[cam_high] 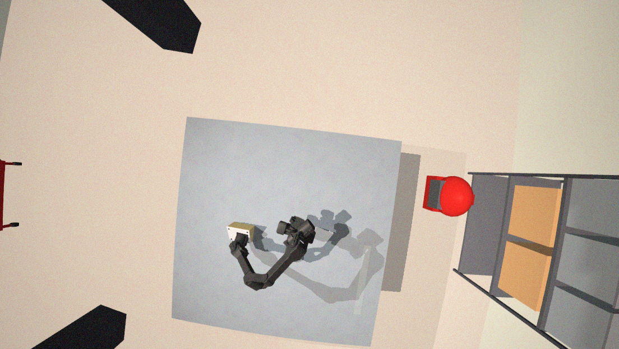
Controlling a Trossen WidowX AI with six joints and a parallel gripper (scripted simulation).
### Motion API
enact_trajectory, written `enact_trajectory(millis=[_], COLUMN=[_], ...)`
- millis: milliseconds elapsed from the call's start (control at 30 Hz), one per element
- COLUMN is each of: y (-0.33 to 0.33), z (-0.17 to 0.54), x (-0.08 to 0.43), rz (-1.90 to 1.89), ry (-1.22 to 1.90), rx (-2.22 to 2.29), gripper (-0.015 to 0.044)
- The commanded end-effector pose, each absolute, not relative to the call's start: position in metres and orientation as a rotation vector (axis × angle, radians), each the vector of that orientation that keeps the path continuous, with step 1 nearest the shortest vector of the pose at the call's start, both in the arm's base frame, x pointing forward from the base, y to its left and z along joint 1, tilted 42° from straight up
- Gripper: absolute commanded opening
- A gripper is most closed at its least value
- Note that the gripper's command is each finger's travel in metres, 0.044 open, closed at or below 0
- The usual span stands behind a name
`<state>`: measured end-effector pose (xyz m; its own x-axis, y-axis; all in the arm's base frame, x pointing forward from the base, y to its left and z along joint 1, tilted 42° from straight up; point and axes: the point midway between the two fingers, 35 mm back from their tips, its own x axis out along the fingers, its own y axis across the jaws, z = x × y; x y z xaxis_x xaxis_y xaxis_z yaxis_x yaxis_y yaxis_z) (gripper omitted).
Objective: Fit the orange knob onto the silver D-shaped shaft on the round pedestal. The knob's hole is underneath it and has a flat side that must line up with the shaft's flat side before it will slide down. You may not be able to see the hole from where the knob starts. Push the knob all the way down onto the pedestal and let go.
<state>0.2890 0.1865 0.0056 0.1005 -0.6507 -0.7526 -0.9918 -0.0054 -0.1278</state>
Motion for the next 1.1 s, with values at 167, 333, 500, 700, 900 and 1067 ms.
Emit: enact_trajectory(millis=[167, 333, 500, 700, 900, 1067], y=[0.196, 0.203, 0.21, 0.219, 0.226, 0.231], z=[0.018, 0.026, 0.035, 0.046, 0.056, 0.063], x=[0.276, 0.266, 0.257, 0.244, 0.235, 0.227], rz=[0.59, 0.533, 0.472, 0.393, 0.328, 0.273], ry=[1.457, 1.338, 1.208, 1.04, 0.899, 0.782], rx=[-1.836, -1.909, -1.978, -2.054, -2.109, -2.148], gripper=[0.0, 0.0, 0.0, 0.0, 0.0, 0.0])
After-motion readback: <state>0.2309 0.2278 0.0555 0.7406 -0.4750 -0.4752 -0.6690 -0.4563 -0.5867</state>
